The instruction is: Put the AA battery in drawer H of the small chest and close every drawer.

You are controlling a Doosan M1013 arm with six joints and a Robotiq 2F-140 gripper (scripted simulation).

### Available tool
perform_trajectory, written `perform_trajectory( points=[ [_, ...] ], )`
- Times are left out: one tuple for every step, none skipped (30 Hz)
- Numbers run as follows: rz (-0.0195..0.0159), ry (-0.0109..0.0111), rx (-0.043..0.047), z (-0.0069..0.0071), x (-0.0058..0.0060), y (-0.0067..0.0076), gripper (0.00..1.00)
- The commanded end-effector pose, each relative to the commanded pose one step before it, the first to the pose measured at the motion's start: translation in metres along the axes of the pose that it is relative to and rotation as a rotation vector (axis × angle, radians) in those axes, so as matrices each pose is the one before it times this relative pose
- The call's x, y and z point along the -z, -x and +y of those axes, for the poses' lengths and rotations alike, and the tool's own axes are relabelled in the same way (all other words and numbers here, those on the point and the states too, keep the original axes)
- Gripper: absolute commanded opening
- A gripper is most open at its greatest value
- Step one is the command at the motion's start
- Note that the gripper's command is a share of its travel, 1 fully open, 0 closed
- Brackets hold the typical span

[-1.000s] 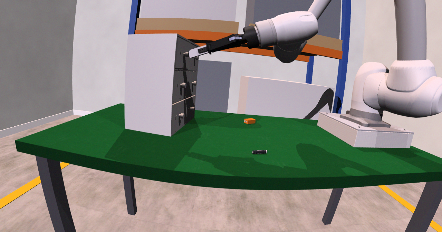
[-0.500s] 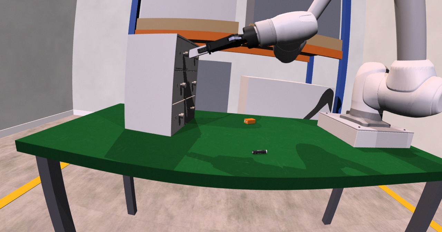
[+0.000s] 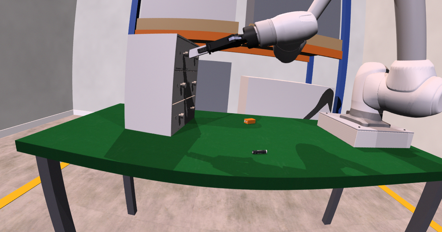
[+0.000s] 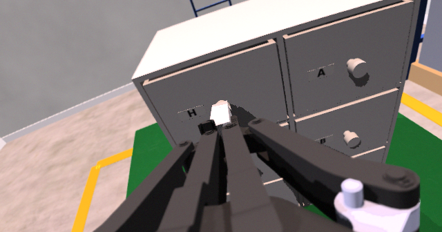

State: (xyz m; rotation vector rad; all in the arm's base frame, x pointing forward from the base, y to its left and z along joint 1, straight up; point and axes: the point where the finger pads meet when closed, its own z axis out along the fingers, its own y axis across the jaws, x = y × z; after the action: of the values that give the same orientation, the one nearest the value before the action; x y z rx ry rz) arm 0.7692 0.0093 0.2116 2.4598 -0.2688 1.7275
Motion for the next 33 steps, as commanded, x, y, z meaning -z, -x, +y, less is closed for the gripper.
perform_trajectory(
  points=[
    [0.00007,0.00000,-0.00008,0.00002,0.00003,-0.00008,0.00],
    [0.00000,0.00000,0.00000,0.00000,0.00000,0.00000,0.00],
    [0.00000,0.00000,0.00000,0.00000,0.00000,0.00000,0.00],
    [0.00000,0.00000,0.00000,0.00000,0.00000,0.00000,0.00],
    [0.00000,0.00000,0.00000,0.00000,0.00000,0.00000,0.00],
    [0.00000,0.00000,0.00000,0.00000,0.00000,0.00000,0.00],
    [0.00000,0.00000,0.00000,0.00000,0.00000,0.00000,0.00],
    [0.00000,0.00000,0.00000,0.00000,0.00000,0.00000,0.00],
    [0.00000,0.00000,0.00000,0.00000,0.00000,0.00000,0.00],
    [0.00000,0.00000,0.00000,0.00000,0.00000,0.00000,0.00],
    [0.00000,0.00000,0.00000,0.00000,0.00000,0.00000,0.00],
    [0.00000,0.00000,0.00000,0.00000,0.00000,0.00000,0.00],
    [0.00000,0.00000,0.00000,0.00000,0.00000,0.00000,0.00],
    [0.00000,0.00000,0.00000,0.00000,0.00000,0.00000,0.00],
    [0.00000,0.00000,0.00000,0.00000,0.00000,0.00000,0.00],
    [0.00000,0.00000,0.00000,0.00000,0.00000,0.00000,0.00],
    [0.00000,0.00000,0.00000,0.00000,0.00000,0.00000,0.00],
    [0.00000,0.00000,0.00000,0.00000,0.00000,0.00000,0.00],
    [0.00000,0.00000,0.00000,0.00000,0.00000,0.00000,0.00],
    [0.00000,0.00000,0.00000,0.00000,0.00000,0.00000,0.00],
    [0.00000,0.00000,0.00000,0.00000,0.00000,0.00000,0.00],
    [0.00000,0.00000,0.00000,0.00000,0.00000,0.00000,0.00],
    [0.00000,0.00000,0.00000,0.00000,0.00000,0.00000,0.00],
    [0.00000,0.00000,0.00000,0.00000,0.00000,0.00000,0.00],
    [0.00000,0.00000,0.00000,0.00000,0.00000,0.00000,0.00],
    [0.00000,0.00000,0.00000,0.00000,0.00000,0.00000,0.00],
    [0.00000,0.00000,0.00000,0.00000,0.00000,0.00000,0.00],
    [0.00000,0.00000,0.00000,0.00000,0.00000,0.00000,0.00],
    [0.00000,0.00000,0.00000,0.00000,0.00000,0.00000,0.00],
    [0.00000,0.00000,0.00000,0.00000,0.00008,0.00003,0.00],
    [0.00000,0.00000,0.00000,0.00000,0.00047,0.00017,0.00],
    [0.00000,0.00000,0.00000,0.00000,0.00114,0.00042,0.00],
    [0.00000,0.00000,0.00000,0.00001,0.00195,0.00071,0.00]
  ],
)
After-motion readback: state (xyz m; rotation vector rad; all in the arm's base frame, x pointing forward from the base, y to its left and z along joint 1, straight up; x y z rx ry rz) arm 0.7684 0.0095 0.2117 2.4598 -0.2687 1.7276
